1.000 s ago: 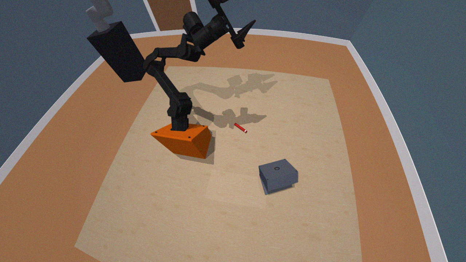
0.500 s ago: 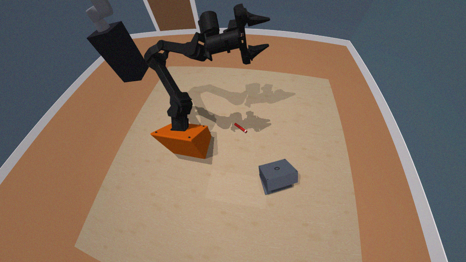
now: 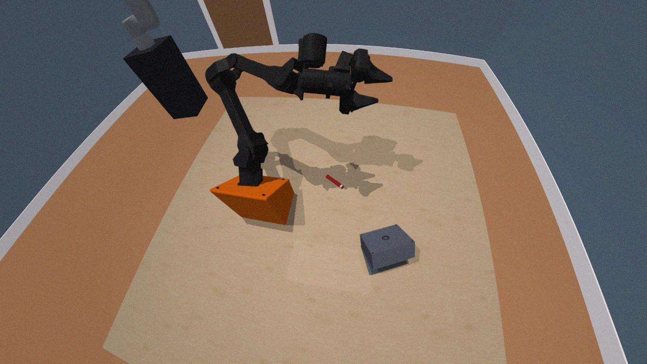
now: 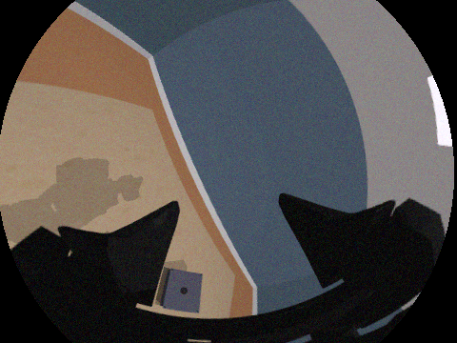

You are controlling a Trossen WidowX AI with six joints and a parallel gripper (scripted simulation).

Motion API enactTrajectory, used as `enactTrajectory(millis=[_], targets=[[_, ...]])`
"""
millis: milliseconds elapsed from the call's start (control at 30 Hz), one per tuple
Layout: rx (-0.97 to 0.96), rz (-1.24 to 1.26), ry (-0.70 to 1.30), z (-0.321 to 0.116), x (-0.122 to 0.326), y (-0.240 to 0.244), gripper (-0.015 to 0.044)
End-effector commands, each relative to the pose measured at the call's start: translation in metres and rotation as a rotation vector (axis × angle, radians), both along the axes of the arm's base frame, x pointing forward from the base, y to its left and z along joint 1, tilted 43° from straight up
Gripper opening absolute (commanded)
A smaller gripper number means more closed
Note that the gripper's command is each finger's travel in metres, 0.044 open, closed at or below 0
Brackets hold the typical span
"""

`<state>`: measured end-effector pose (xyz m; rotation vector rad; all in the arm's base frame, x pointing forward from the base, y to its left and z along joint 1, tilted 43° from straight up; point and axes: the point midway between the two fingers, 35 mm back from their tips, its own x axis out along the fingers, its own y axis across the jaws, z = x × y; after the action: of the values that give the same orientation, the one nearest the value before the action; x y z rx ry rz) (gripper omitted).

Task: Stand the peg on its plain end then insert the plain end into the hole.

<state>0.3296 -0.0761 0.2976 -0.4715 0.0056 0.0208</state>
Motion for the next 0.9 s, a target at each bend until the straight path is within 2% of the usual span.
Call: enactTrajectory(millis=[0, 867], targets=[[0.092, 0.033, 0.074, -0.015, 0.008, 0.005, 0.0440], [0.727, 0.088, 0.665, -0.135, 0.025, 0.048, 0.0440]])
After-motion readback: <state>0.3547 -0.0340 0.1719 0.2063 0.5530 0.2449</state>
